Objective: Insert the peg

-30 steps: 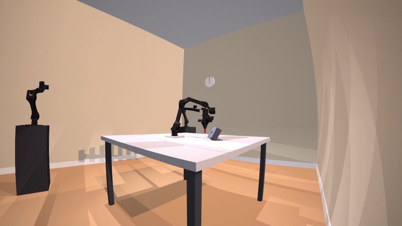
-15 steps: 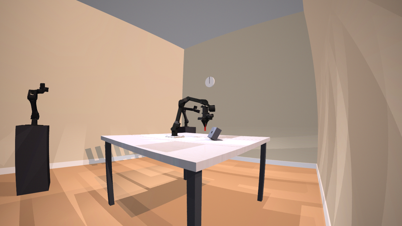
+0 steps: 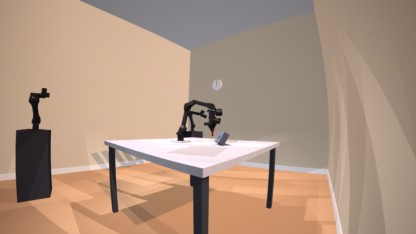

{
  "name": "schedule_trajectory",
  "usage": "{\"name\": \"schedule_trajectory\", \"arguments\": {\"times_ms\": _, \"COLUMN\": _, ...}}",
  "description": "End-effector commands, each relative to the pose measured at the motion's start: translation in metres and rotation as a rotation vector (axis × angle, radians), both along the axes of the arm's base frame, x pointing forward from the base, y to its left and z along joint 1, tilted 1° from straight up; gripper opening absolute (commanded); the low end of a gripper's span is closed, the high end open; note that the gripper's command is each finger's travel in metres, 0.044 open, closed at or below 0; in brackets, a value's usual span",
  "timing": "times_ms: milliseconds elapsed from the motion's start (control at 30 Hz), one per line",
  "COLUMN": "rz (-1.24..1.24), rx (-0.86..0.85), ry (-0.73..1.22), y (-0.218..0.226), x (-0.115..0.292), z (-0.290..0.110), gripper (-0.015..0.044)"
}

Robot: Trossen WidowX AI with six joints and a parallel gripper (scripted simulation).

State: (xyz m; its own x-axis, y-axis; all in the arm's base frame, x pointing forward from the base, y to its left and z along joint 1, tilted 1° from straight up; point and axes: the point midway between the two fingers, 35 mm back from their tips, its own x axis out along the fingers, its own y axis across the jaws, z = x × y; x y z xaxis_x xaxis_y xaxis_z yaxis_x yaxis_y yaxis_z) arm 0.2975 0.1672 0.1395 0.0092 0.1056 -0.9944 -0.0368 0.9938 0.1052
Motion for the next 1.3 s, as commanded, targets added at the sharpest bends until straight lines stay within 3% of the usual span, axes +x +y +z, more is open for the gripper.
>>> {"name": "schedule_trajectory", "arguments": {"times_ms": 0, "rz": -0.012, "rx": 0.021, "ry": 0.005, "y": -0.002, "x": 0.002, "z": -0.002, "gripper": 0.0}}
{"name": "schedule_trajectory", "arguments": {"times_ms": 1267, "rz": -0.171, "rx": 0.23, "ry": 0.008, "y": -0.032, "x": 0.024, "z": -0.01, "gripper": 0.0}}
